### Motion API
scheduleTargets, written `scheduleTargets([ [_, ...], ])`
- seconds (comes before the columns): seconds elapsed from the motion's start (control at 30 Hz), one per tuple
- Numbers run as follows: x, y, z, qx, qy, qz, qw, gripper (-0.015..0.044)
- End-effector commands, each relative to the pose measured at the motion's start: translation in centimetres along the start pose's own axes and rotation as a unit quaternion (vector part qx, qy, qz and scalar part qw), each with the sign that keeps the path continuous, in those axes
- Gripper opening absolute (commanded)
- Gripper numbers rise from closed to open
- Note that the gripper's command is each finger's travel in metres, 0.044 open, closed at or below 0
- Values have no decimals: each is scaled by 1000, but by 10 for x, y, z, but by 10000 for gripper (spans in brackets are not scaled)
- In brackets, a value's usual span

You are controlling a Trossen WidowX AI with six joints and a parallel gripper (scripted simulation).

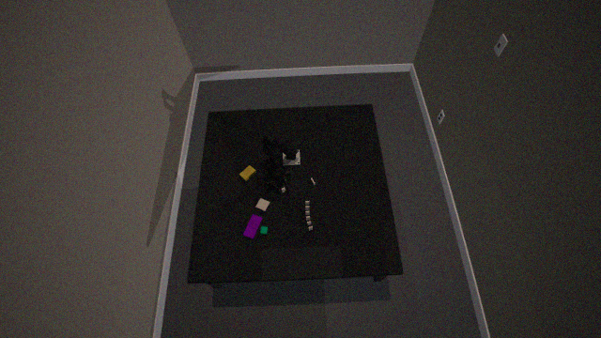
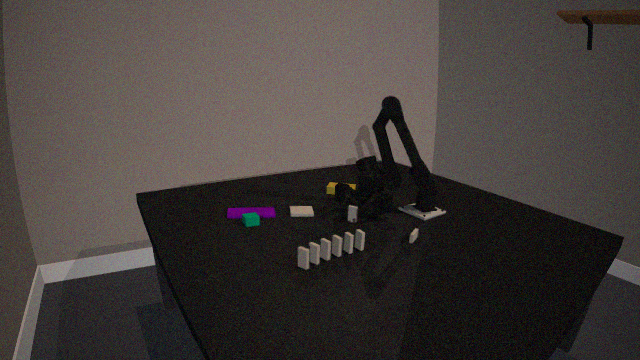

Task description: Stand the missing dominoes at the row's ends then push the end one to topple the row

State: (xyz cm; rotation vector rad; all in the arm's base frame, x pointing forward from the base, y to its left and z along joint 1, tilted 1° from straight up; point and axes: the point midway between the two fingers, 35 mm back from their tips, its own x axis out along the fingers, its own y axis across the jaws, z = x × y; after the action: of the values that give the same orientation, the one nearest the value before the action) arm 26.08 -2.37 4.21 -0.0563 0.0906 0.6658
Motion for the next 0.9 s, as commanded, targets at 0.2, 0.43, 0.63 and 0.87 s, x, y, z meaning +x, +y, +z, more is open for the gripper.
scheduleTargets([
  [0.2,0,0,0,3,2,-3,1000,440],
  [0.43,-2,-4,32,0,0,-1,1000,440],
  [0.63,-3,-4,50,2,3,-2,1000,440],
  [0.87,42,-54,36,81,148,-47,985,440],
])
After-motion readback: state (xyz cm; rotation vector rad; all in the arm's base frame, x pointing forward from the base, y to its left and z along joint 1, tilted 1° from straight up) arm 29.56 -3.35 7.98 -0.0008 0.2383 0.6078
